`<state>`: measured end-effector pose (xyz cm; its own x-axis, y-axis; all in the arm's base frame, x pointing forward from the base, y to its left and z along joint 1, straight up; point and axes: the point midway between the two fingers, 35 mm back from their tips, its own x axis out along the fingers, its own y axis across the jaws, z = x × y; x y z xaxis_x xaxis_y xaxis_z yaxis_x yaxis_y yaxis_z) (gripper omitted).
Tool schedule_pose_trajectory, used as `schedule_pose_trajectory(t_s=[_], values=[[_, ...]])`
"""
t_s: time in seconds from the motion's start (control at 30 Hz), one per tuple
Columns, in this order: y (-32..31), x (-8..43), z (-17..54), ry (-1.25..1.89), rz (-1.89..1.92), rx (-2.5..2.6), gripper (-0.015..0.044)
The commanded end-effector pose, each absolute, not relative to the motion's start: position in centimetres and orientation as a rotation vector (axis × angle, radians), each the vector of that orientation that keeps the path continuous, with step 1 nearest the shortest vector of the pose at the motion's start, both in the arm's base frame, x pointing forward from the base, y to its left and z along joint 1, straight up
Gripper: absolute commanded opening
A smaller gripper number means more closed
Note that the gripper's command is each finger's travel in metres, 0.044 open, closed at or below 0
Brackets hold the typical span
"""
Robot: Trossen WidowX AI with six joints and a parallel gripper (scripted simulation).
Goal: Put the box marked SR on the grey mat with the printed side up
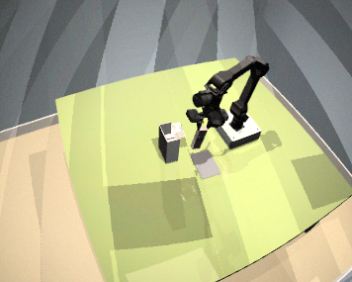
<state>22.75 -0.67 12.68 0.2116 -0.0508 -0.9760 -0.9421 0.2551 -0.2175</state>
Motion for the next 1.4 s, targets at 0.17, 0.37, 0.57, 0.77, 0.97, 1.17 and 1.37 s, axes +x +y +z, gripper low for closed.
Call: schedule_pose_trajectory(t_s=[0.17,0.37,0.57,0.77,0.97,1.17,1.37], values=[[-1.7,23.7,12.9,1.172,0.843,-1.123,0.0153],[-2.4,24.2,13.0,1.175,0.835,-1.115,0.0153],[-3.2,24.7,13.0,1.173,0.838,-1.119,0.0153],[-4.1,25.2,13.1,1.172,0.841,-1.123,0.0153],[-5.0,25.7,13.1,1.170,0.843,-1.127,0.0153],[-5.9,26.1,13.1,1.168,0.845,-1.131,0.0153],[-6.9,26.5,13.1,1.166,0.847,-1.136,0.0153]])
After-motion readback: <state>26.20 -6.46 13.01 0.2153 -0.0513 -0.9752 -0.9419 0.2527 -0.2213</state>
